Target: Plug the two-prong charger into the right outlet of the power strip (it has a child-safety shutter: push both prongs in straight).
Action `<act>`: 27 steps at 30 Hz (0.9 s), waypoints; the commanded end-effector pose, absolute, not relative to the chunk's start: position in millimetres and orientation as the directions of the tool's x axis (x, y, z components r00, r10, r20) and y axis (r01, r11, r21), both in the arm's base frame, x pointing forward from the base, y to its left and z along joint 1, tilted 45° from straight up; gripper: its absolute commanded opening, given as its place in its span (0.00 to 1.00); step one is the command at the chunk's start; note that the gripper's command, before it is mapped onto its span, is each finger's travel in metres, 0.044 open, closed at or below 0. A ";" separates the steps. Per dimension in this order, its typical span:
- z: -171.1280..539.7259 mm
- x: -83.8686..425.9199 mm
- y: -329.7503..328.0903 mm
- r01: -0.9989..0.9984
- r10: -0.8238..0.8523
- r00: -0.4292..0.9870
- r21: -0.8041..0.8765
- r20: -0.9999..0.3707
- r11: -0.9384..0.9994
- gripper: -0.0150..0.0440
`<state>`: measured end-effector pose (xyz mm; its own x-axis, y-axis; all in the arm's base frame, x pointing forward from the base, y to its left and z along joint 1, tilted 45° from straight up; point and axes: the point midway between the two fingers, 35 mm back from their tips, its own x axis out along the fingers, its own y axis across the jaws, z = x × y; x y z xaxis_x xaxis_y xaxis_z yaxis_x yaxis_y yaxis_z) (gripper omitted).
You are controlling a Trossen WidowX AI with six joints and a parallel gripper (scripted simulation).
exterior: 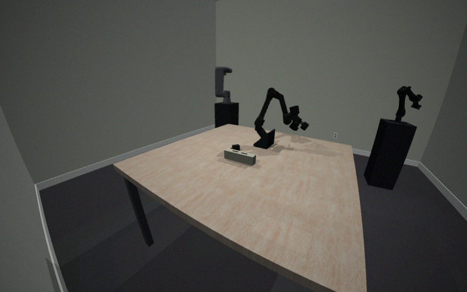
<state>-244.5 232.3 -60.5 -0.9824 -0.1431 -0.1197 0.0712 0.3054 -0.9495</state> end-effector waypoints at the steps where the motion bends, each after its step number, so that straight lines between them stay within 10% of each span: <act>1: -60.6 -244.1 233.2 0.074 -0.139 -0.983 -0.951 -0.121 0.301 0.98; 27: -65.7 -143.1 347.1 0.169 0.372 -0.860 -0.884 -0.348 -0.436 1.00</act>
<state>-158.1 337.4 -65.4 -0.8908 0.3229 -0.3198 0.1993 -0.3549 -0.9134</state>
